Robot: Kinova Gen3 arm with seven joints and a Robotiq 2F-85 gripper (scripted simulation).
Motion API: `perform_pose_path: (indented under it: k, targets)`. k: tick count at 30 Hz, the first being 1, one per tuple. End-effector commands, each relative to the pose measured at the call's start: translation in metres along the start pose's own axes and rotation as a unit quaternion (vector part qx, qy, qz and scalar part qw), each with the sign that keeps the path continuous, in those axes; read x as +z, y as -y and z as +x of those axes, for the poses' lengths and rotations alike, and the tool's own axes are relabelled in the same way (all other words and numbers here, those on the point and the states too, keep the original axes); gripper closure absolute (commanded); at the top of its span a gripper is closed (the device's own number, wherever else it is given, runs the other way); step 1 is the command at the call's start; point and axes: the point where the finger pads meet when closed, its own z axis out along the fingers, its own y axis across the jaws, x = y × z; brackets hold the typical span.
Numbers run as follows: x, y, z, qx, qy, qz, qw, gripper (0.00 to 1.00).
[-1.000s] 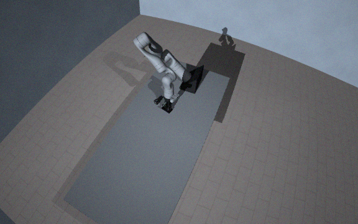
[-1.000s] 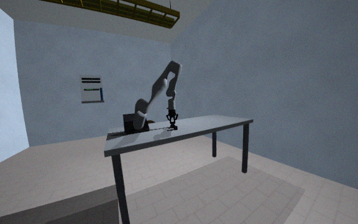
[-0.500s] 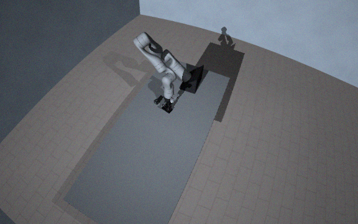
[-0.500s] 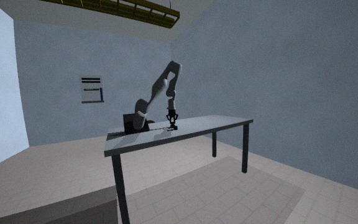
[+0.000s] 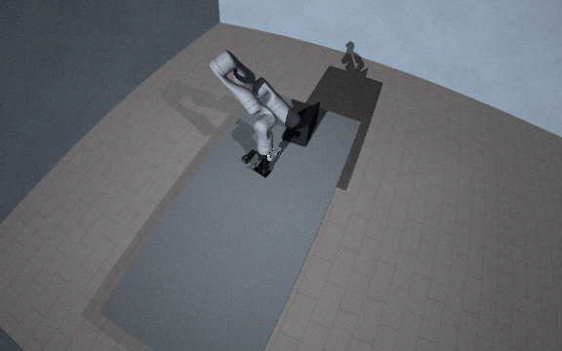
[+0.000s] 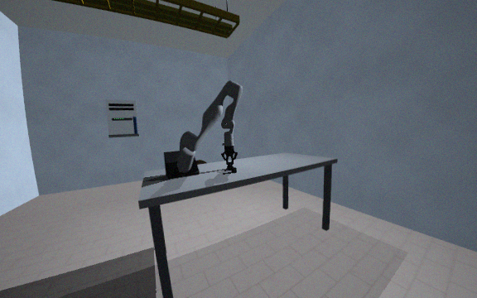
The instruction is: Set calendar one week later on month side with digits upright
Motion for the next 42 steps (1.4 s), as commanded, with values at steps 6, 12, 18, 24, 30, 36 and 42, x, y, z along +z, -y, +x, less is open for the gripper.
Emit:
perform_pose_path:
  k: [6,12,18,24,30,36,42]
  targets:
    - [0.0016,0.0000,0.0003,0.000,0.000,0.000,1.000,0.72]
    - [0.0045,0.0000,0.0003,0.000,0.000,0.000,1.000,0.72]
    - [0.0067,0.0000,0.0003,0.000,0.000,0.000,1.000,0.72]
    - [0.0081,0.0000,0.0003,0.000,0.000,0.000,1.000,0.72]
    - [0.0086,0.0000,0.0003,0.000,0.000,0.000,1.000,0.72]
    - [0.0086,0.0000,0.0003,0.000,0.000,0.000,1.000,0.72]
    - [0.0086,0.0000,0.0003,0.000,0.000,0.000,1.000,0.72]
